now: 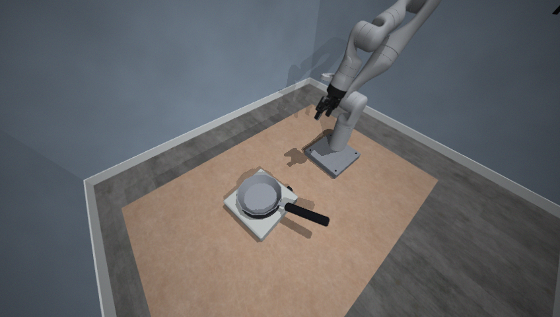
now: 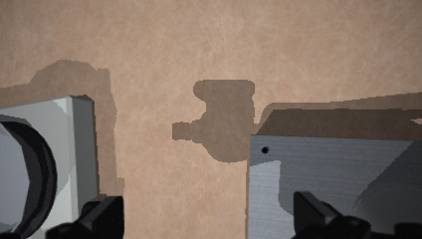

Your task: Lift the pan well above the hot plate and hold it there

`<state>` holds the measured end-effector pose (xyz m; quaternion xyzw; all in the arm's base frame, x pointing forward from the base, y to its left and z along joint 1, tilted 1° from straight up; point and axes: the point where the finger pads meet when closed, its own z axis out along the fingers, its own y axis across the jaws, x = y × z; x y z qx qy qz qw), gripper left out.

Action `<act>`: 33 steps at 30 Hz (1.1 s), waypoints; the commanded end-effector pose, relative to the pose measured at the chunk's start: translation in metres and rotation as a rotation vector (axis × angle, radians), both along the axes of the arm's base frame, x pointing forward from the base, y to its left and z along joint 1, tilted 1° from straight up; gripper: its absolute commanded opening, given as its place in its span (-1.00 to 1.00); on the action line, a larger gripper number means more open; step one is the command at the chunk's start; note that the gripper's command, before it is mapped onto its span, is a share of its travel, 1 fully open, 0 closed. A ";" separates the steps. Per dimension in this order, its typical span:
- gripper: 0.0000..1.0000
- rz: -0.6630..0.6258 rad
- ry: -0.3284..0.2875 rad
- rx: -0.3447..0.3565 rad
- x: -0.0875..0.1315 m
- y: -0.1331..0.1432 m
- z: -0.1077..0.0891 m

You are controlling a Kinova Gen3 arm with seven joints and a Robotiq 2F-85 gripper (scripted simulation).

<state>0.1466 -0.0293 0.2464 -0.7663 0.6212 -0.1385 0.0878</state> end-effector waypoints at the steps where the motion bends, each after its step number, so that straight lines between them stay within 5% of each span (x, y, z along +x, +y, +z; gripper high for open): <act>1: 1.00 0.000 -0.001 0.000 0.000 0.000 0.000; 22: 1.00 0.002 0.001 -0.001 0.002 0.001 0.002; 33: 1.00 0.043 0.037 -0.023 0.041 0.013 0.023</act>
